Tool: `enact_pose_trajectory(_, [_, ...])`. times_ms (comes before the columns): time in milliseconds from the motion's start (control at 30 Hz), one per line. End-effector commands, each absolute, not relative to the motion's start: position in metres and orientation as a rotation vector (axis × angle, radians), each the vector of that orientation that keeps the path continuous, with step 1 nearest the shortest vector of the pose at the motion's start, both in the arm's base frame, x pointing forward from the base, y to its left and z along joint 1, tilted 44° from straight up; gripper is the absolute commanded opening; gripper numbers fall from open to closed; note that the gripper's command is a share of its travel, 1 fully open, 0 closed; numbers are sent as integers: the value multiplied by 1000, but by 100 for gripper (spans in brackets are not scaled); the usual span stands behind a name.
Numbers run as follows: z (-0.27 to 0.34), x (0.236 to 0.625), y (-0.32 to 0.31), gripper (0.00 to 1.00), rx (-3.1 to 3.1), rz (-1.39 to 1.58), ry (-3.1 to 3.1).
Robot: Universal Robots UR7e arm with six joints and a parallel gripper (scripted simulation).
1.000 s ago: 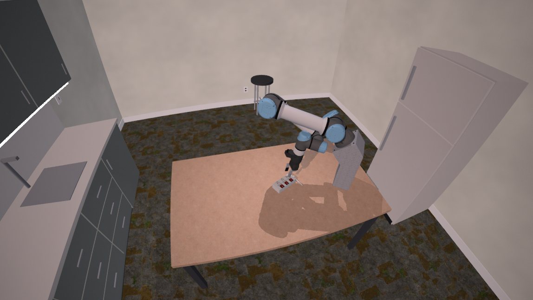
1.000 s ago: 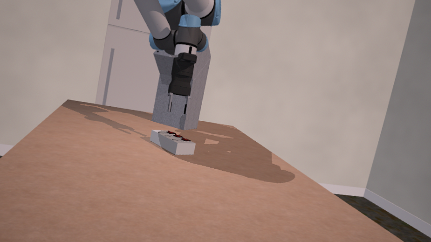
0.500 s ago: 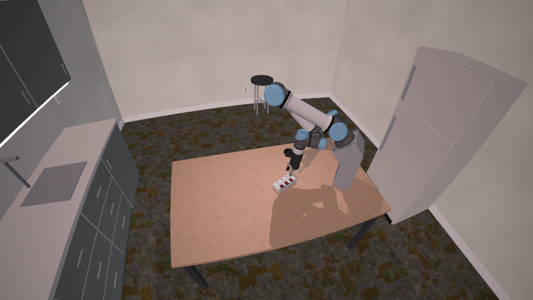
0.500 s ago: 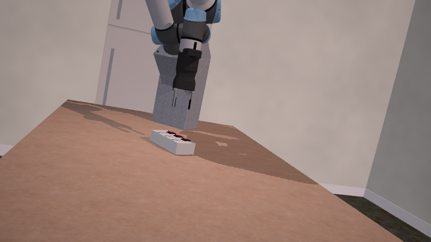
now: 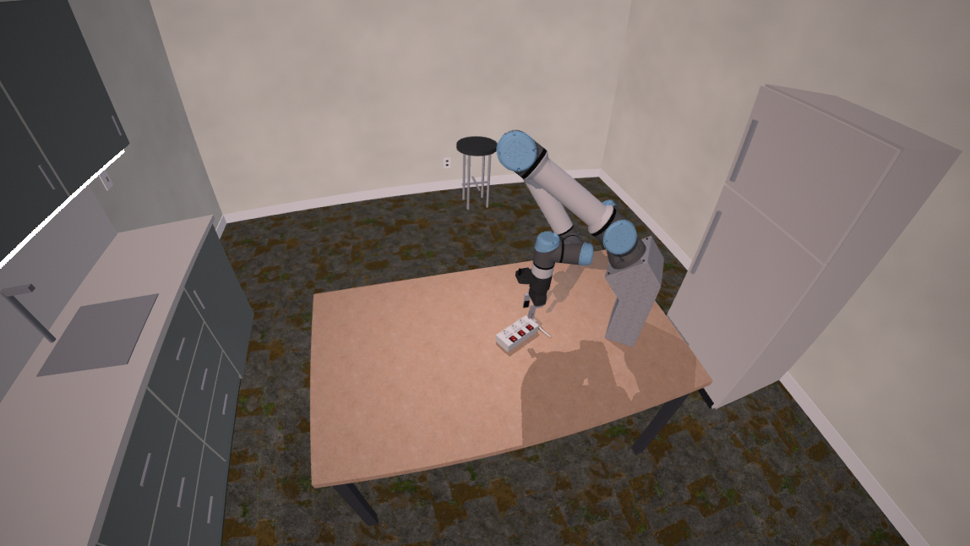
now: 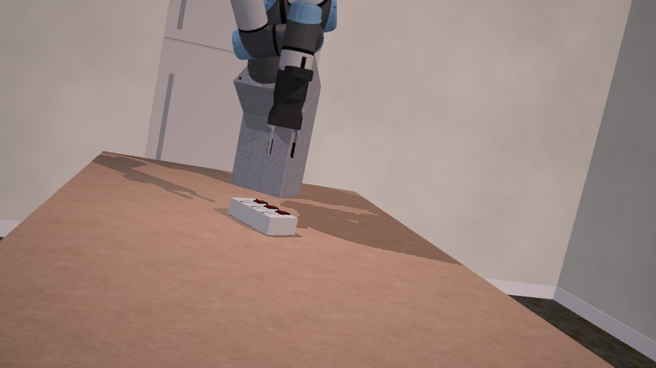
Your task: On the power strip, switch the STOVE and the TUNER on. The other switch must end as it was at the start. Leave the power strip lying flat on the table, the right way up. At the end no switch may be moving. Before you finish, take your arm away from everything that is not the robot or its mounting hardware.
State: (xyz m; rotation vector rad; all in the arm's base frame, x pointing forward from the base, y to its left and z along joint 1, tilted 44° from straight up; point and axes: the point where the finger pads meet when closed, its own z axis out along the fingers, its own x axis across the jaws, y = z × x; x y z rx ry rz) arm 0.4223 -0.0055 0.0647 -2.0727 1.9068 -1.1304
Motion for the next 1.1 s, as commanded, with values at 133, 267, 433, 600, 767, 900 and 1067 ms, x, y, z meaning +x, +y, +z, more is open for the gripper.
enact_pose_trajectory(133, [66, 421, -4, 100, -2079, -1121, 1919])
enact_pose_trajectory(267, [66, 421, -4, 100, -2079, -1121, 1919])
enact_pose_trajectory(433, [66, 421, -4, 100, -2079, -1121, 1919])
enact_pose_trajectory(600, [66, 421, -4, 100, -2078, -1121, 1920])
enact_pose_trajectory(767, [66, 421, -4, 100, -2075, -1121, 1922])
enact_pose_trajectory(900, [66, 422, -5, 100, -2061, -1118, 1932])
enact_pose_trajectory(1067, [66, 423, -5, 100, -2022, -1111, 1958])
